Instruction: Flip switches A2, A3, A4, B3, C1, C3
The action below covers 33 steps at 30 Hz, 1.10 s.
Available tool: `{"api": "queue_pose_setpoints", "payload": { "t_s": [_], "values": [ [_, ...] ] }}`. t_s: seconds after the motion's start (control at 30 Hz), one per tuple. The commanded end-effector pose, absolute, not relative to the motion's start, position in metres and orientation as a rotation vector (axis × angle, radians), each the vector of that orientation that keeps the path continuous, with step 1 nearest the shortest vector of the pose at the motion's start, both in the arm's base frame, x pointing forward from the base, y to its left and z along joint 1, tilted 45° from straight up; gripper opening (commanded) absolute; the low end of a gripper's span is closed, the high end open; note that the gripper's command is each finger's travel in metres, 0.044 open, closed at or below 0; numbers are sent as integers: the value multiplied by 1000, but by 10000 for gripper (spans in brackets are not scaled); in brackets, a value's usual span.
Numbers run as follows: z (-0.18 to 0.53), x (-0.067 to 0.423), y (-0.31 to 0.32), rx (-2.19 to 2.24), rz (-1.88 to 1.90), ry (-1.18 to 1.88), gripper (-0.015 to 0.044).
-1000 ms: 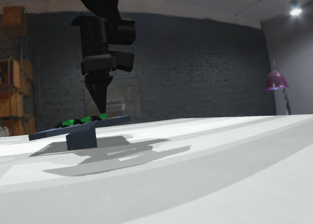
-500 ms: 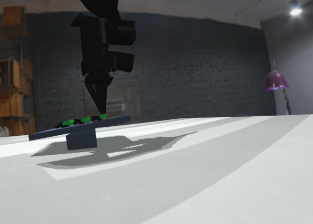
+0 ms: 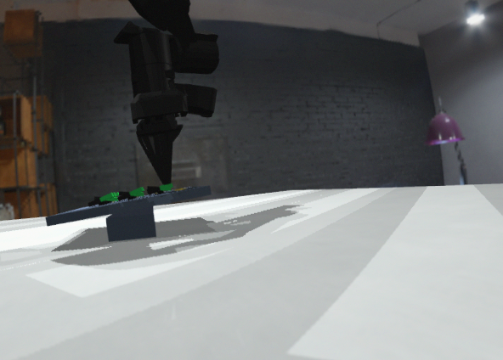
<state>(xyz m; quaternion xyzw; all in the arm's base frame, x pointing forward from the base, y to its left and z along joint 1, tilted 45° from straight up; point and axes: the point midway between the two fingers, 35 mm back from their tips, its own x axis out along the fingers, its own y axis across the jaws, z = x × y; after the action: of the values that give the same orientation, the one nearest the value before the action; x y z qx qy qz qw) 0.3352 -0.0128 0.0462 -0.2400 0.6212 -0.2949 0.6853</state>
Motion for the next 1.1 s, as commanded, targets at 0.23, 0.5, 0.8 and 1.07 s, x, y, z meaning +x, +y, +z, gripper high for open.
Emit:
{"api": "queue_pose_setpoints", "payload": {
  "t_s": [0.23,0.5,0.8,1.07],
  "values": [
    [44,335,-15,-544,-662,1395,0],
    [90,329,32,-550,-651,1373,0],
    [67,281,50,-549,-648,1376,0],
    [51,275,40,-553,-644,1364,0]
  ]
}}
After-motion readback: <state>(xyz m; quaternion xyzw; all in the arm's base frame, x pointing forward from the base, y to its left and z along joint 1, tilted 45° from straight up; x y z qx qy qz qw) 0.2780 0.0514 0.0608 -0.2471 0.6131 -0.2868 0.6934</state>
